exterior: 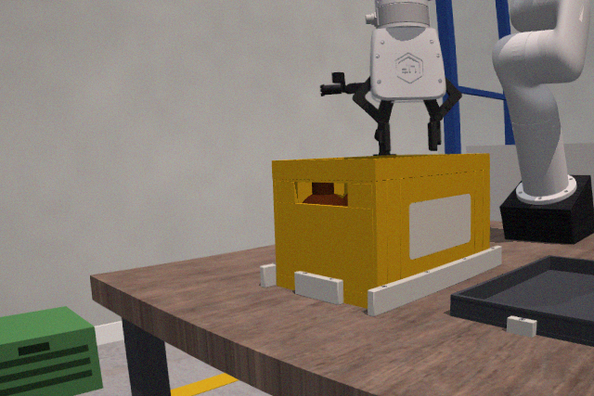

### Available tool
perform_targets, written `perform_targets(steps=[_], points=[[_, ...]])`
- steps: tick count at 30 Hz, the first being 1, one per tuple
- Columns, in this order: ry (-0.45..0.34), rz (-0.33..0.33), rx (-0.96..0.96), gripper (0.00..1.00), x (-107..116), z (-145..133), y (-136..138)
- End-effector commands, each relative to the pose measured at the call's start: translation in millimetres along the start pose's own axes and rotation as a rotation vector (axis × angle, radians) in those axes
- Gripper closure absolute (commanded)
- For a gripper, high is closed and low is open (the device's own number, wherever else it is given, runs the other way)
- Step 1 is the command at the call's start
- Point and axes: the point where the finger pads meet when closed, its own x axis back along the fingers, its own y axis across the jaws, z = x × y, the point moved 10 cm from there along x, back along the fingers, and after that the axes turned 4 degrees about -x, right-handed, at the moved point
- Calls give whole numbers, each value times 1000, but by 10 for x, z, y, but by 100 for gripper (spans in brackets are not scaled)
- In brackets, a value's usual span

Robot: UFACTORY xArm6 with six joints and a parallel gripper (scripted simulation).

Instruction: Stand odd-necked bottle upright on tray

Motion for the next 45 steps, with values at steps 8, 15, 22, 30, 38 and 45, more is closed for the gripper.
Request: perform_targets(steps=[8,15,22,30,38,45], points=[[-2,3,0,35,12,-8,-7],[-2,3,0,35,12,-8,-7],[-2,3,0,35,8,-8,-8],[-2,3,0,35,-24,-8,-8],[-2,3,0,35,-76,-8,-8],[-2,3,0,35,-157,-8,-8]])
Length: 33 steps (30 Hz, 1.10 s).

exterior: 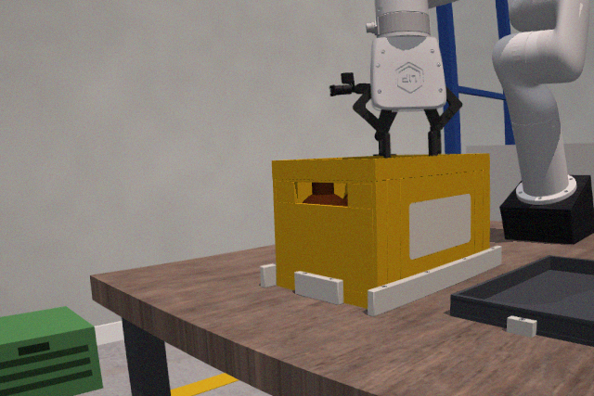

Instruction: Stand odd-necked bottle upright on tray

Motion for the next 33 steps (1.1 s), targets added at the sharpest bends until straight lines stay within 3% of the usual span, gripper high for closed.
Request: perform_targets(steps=[1,33], points=[[-2,3,0,35,-43,-7,-7],[-2,3,0,35,-268,-7,-7]])
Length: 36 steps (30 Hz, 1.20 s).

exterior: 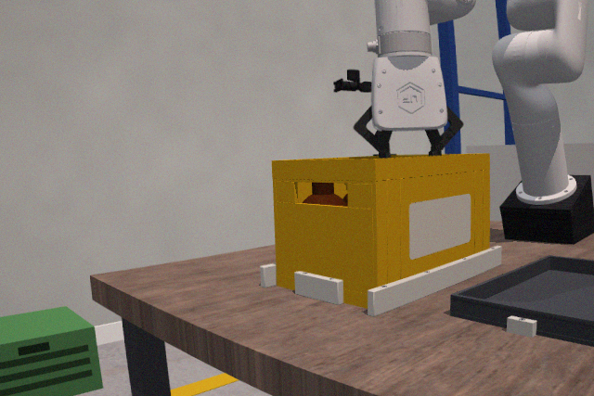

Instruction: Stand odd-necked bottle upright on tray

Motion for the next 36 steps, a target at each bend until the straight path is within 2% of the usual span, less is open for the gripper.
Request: perform_targets(steps=[1,15,16,36], points=[[-2,3,0,35,4,-7,-7],[-2,3,0,35,3,-7,-7],[-2,3,0,100,3,-7,-7],[-2,3,0,100,3,-7,-7]])
